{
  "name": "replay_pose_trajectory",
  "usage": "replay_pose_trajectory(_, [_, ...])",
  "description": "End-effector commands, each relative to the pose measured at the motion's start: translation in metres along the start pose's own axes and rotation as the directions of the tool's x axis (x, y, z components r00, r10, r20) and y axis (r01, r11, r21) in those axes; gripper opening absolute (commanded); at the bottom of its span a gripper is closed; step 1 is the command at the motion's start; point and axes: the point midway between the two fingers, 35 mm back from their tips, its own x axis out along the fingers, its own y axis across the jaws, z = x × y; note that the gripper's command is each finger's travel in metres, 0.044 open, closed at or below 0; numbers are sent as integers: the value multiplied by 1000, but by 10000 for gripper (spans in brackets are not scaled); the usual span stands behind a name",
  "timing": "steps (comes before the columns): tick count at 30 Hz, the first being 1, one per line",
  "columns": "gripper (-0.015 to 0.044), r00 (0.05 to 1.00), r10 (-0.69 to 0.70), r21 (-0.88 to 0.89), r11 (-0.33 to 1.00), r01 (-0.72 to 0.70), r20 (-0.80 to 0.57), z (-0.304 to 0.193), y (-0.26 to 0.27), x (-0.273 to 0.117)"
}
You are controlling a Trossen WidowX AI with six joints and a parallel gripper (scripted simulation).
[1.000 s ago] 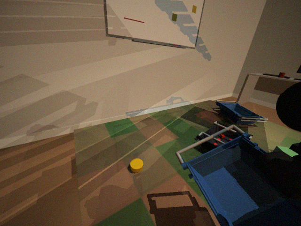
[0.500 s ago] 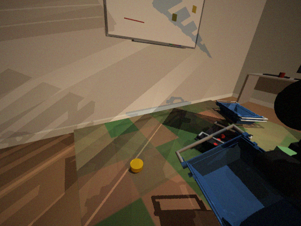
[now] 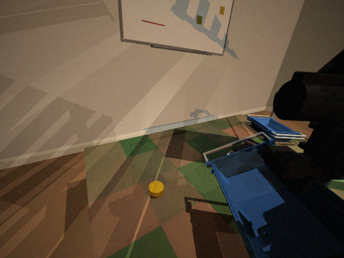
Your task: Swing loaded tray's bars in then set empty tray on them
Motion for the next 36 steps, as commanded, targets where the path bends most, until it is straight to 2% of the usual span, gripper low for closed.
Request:
replay_pose_trajectory(1, [0, 1000, -29, 36, 999, 30, -7, -15, 1, -8])
replay_pose_trajectory(36, [0, 1000, -25, 408, 913, 30, -18, -143, 49, -8])
